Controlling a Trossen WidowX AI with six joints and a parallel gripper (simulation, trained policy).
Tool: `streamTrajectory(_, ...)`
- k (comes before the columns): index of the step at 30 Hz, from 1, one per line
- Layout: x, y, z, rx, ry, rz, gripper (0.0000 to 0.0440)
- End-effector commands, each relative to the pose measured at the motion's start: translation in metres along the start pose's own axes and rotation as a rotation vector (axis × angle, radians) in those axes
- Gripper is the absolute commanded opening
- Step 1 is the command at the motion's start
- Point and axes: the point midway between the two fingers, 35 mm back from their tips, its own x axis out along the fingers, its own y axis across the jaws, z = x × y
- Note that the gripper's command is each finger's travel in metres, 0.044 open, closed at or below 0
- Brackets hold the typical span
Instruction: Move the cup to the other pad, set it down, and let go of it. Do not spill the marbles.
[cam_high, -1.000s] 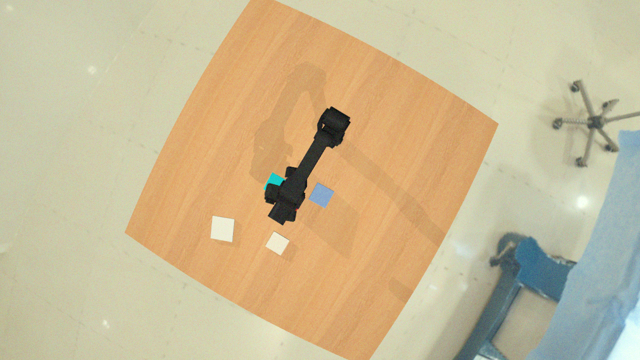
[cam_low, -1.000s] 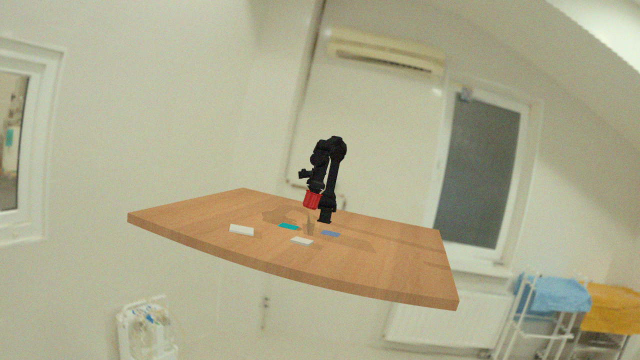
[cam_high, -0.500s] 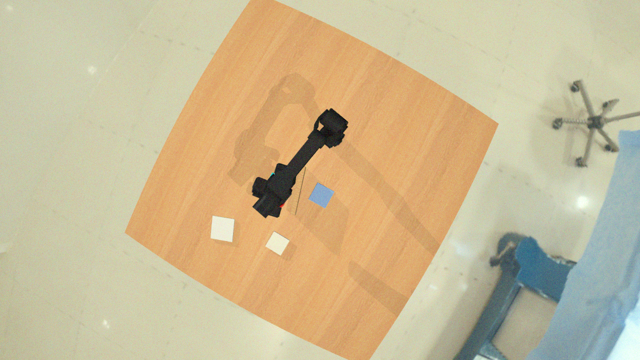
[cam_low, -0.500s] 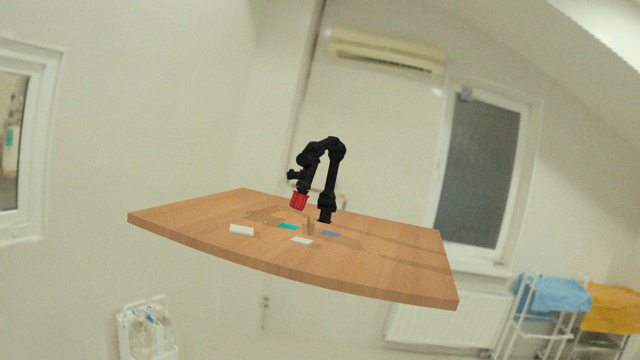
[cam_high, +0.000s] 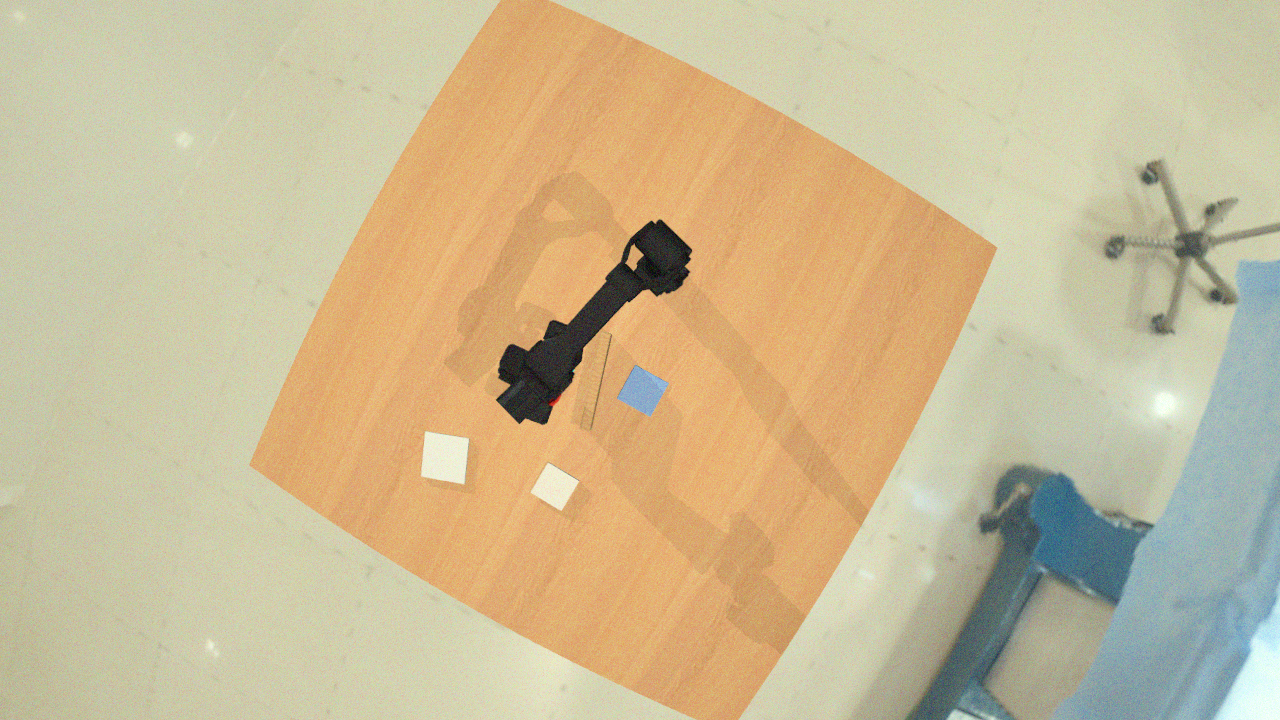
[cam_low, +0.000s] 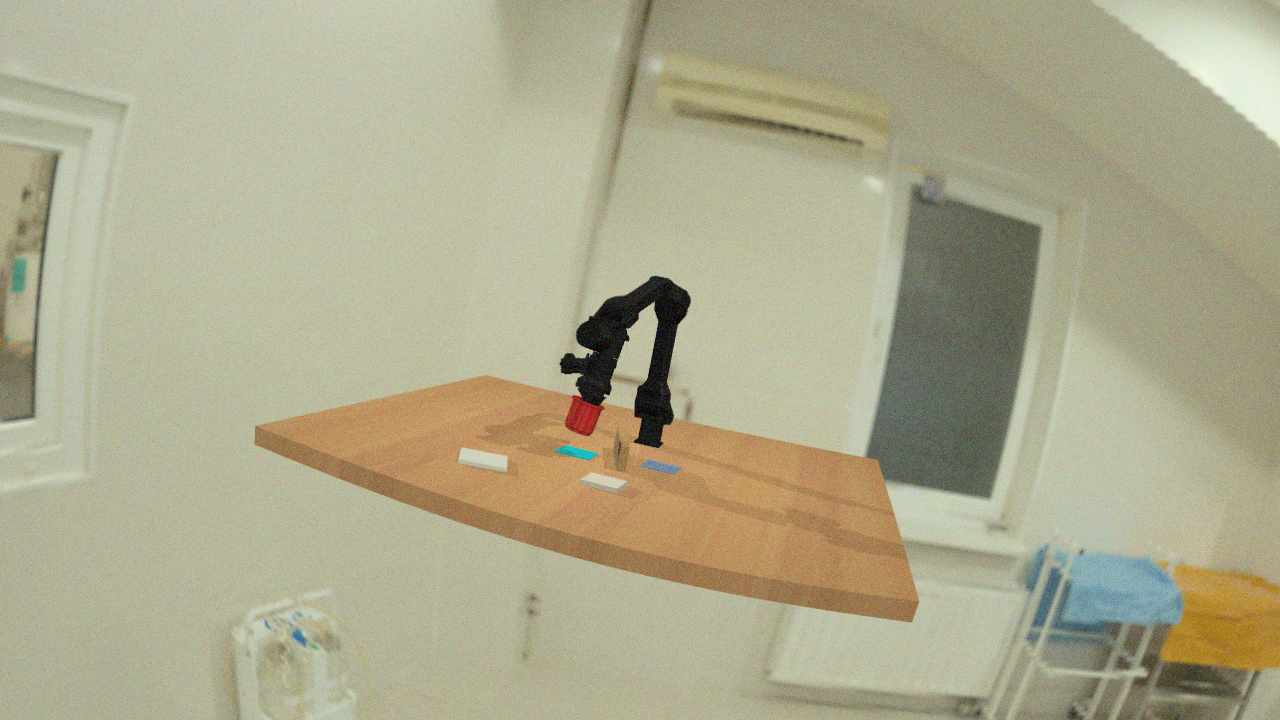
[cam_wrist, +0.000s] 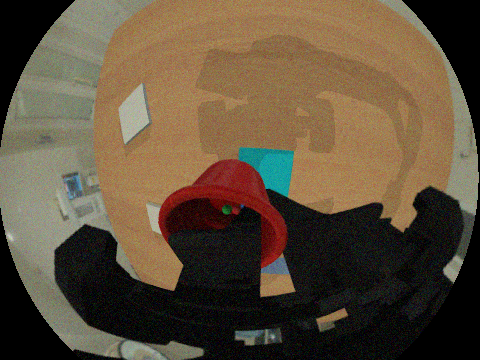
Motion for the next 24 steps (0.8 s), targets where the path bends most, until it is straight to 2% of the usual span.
streamTrajectory(1, 0.013, -0.006, 0.0, 0.011, 0.002, -0.012, 0.0001)
streamTrajectory(9, 0.032, -0.019, -0.003, 0.032, 0.012, -0.034, 0.0006)
streamTrajectory(18, 0.046, -0.036, -0.006, 0.065, 0.024, -0.074, 0.004)
streamTrajectory(20, 0.047, -0.036, -0.005, 0.075, 0.021, -0.067, 0.0065)
streamTrajectory(24, 0.042, -0.031, 0.002, 0.097, 0.008, -0.025, 0.0152)
